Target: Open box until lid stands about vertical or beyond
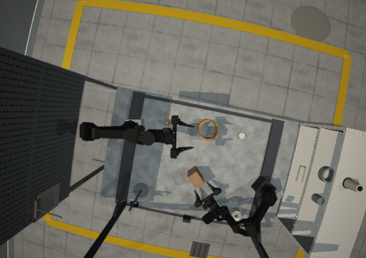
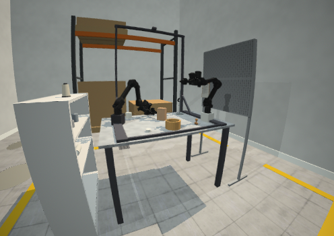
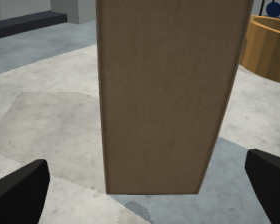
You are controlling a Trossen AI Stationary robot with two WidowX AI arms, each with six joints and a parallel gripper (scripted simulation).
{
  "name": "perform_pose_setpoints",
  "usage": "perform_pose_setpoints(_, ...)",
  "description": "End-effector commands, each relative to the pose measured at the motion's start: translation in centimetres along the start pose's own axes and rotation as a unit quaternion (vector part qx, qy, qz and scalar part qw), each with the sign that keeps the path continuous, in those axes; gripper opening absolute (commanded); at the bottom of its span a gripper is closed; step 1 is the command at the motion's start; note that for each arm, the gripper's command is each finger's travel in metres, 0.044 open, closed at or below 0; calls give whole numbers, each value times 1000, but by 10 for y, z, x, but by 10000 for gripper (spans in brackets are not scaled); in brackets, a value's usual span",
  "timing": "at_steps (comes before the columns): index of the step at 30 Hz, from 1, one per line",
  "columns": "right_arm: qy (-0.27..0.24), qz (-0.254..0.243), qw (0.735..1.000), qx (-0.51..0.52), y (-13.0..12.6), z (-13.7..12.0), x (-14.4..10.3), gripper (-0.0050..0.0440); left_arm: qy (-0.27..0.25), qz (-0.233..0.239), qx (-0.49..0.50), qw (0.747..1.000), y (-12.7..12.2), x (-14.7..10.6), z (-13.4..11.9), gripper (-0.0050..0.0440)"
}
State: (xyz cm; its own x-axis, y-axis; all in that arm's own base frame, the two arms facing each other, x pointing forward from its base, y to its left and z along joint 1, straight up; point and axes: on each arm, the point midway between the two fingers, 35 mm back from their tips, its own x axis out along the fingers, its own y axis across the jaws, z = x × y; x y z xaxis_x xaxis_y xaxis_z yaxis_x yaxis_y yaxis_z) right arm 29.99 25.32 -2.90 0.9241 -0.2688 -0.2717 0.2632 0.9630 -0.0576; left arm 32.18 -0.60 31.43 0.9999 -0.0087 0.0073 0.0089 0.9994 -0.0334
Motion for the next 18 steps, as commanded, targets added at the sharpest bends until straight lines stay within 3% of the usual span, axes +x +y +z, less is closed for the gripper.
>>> perform_pose_setpoints(1, -9, -4, 999, 43, -3, -3, 1, 440, -21, 4, 17, 1000, 6, -6, 9, 440)
perform_pose_setpoints(18, -9, -4, 999, 43, -3, -1, 11, 440, -21, 4, 17, 1000, 6, -6, 9, 440)
